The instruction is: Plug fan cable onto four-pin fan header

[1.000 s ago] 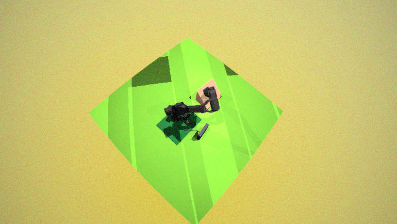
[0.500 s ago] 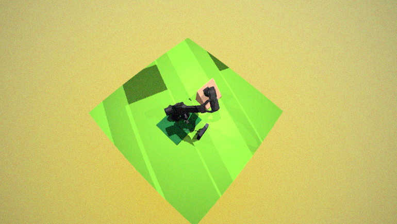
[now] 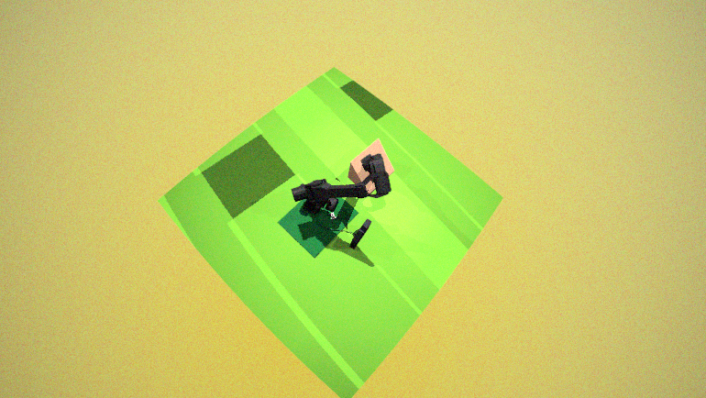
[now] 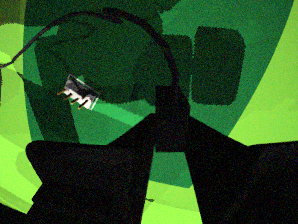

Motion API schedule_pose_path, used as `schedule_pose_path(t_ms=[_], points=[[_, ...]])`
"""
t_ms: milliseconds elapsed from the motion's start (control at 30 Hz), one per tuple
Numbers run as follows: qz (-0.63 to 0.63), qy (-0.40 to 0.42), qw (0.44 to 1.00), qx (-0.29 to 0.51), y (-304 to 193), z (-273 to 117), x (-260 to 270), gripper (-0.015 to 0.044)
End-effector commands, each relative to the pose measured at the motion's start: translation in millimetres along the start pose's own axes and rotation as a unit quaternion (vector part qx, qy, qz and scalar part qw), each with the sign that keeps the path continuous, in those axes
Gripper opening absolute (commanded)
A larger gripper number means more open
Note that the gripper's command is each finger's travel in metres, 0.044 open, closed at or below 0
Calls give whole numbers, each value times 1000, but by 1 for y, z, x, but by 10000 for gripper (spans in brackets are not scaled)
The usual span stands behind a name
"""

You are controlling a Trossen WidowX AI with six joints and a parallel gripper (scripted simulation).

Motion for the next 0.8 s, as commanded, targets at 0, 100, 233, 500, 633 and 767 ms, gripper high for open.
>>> schedule_pose_path(t_ms=[0, 100, 233, 500, 633, 767], points=[[-4, -7, 1000, -6, 1, -29, 0, 0], [-4, -7, 1000, -6, 1, -28, -1, 0], [-47, -8, 999, -5, 4, -28, 7, 0], [-183, -9, 983, -4, 10, -28, 33, 0], [-250, -9, 968, -3, 13, -27, 46, 0], [-316, -8, 949, -3, 14, -27, 59, 0]])
Point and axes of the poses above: the point midway between the two fingers, 35 mm back from their tips, its own z axis out along the fingers, its own x axis across the jaws, y = z × x, the point moved 10 cm from there along -z, back along the fingers, and after that the axes turned 5 degrees about -z, right-handed, at the moved point
